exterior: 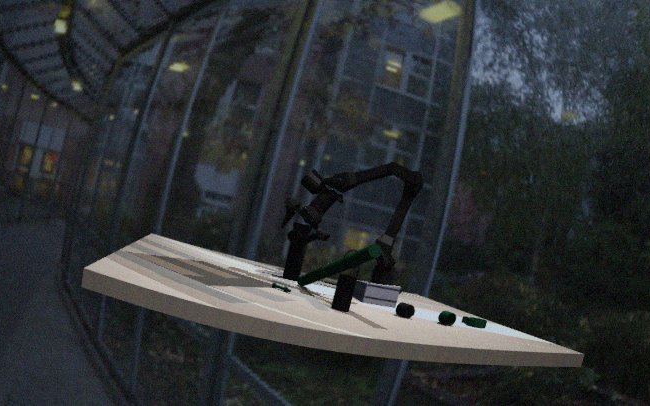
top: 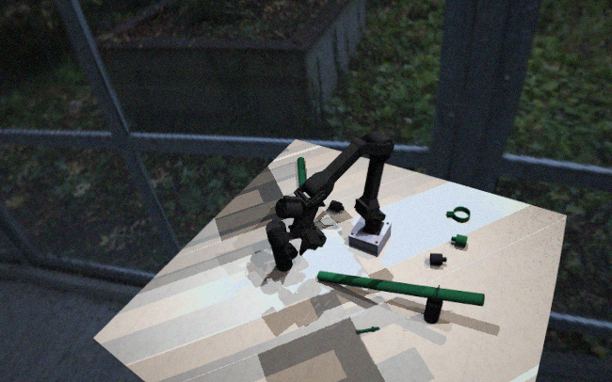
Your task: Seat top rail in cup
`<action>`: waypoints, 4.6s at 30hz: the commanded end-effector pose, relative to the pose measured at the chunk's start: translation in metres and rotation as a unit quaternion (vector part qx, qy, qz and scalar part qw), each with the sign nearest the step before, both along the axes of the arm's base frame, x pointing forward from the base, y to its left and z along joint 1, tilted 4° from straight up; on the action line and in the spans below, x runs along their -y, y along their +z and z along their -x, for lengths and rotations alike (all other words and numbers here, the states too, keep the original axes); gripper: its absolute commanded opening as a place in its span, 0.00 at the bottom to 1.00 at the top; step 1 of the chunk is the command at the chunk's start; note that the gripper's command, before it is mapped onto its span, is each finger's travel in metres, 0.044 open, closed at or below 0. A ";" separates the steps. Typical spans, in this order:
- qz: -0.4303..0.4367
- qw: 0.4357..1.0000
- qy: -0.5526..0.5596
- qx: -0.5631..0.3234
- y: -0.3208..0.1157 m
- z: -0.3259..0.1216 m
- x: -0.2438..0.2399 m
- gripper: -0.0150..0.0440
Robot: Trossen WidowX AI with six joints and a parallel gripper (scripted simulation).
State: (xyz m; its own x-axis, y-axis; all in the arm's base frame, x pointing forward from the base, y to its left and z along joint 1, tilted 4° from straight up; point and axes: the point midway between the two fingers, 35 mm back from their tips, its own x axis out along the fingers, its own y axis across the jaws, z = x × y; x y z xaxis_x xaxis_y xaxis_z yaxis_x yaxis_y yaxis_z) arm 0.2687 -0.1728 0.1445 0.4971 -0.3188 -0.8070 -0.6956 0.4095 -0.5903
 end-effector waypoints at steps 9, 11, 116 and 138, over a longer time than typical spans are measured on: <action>-0.003 1.000 0.002 -0.004 -0.020 -0.008 0.004 1.00; -0.003 1.000 0.002 -0.004 -0.021 -0.008 0.004 1.00; 0.018 0.967 0.254 -0.023 -0.025 0.037 -0.008 0.25; 0.016 0.966 0.256 -0.024 0.004 0.036 -0.041 1.00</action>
